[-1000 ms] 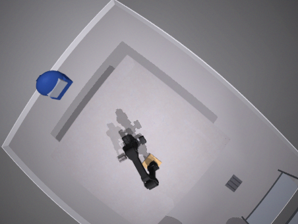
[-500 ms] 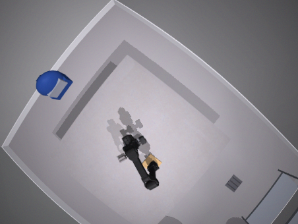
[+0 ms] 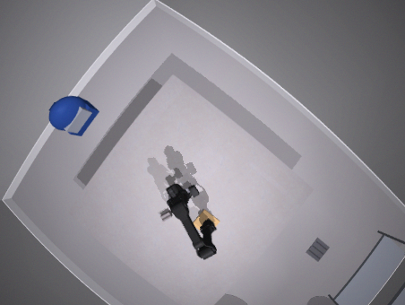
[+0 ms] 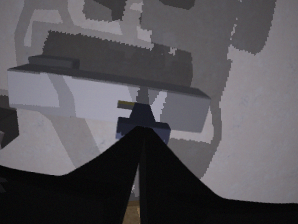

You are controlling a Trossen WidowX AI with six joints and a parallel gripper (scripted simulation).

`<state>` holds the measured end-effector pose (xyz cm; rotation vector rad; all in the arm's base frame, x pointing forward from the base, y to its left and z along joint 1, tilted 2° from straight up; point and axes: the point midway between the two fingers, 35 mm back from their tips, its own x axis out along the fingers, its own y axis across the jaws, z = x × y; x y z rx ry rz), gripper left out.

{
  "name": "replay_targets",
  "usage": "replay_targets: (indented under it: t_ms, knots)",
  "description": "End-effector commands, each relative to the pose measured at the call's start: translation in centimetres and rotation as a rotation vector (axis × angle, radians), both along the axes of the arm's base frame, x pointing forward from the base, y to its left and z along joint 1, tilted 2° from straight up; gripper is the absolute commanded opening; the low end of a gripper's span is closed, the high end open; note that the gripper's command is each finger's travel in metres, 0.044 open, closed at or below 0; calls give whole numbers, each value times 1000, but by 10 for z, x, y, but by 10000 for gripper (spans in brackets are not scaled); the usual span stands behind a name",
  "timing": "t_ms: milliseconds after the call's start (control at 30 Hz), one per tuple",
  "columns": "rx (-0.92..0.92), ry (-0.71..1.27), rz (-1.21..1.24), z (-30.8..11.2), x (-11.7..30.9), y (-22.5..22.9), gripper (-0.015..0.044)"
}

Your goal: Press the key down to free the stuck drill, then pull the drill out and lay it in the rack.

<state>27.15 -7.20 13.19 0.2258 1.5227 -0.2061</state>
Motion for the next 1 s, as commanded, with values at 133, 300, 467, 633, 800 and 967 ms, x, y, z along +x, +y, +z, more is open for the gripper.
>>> replay_targets:
  t_ms: [133,300,467,633,800,967]
  knots:
    - [15,40,2,-15,-6,4,0]
    - [15,40,2,-18,-6,5,0]
    - [16,40,2,-21,-6,5,0]
    - [16,40,2,-24,-6,5,0]
    - [16,40,2,-20,-5,5,52]
    - [15,39,2,20,0,1,184]
